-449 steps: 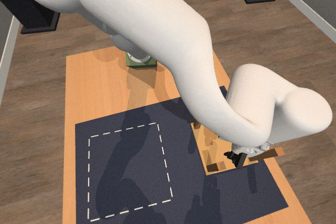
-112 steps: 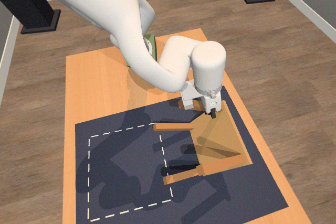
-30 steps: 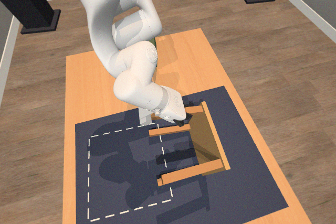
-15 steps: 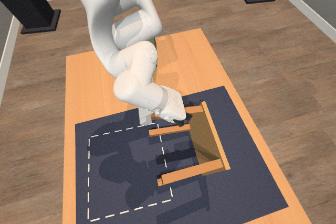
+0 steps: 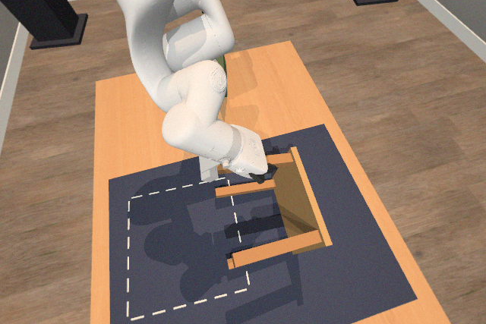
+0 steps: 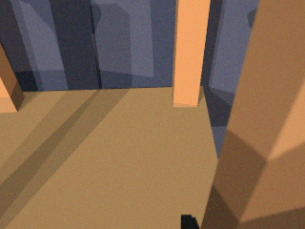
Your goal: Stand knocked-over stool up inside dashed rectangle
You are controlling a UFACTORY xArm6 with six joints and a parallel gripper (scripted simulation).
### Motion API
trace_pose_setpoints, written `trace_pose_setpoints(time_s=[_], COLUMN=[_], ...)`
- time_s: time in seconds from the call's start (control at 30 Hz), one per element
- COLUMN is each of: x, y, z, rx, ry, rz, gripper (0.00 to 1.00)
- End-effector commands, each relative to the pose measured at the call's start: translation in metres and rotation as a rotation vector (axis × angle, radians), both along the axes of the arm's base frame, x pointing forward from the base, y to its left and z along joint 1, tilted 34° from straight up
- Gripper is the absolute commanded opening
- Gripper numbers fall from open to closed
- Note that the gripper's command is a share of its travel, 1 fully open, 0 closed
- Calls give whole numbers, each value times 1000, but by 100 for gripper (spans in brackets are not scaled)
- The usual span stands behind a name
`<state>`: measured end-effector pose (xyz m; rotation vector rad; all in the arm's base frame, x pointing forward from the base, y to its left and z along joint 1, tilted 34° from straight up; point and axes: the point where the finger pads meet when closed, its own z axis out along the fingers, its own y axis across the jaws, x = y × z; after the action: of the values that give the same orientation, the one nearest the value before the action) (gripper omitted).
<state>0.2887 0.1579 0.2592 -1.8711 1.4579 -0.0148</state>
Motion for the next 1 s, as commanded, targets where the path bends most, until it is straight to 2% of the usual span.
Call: trace_pose_setpoints(time_s=[0.0, 0.97], x=[1, 4], y=[-1, -18], z=[1, -1], rx=[7, 71], ry=[-2, 6], rz=[5, 47], gripper=[28, 28])
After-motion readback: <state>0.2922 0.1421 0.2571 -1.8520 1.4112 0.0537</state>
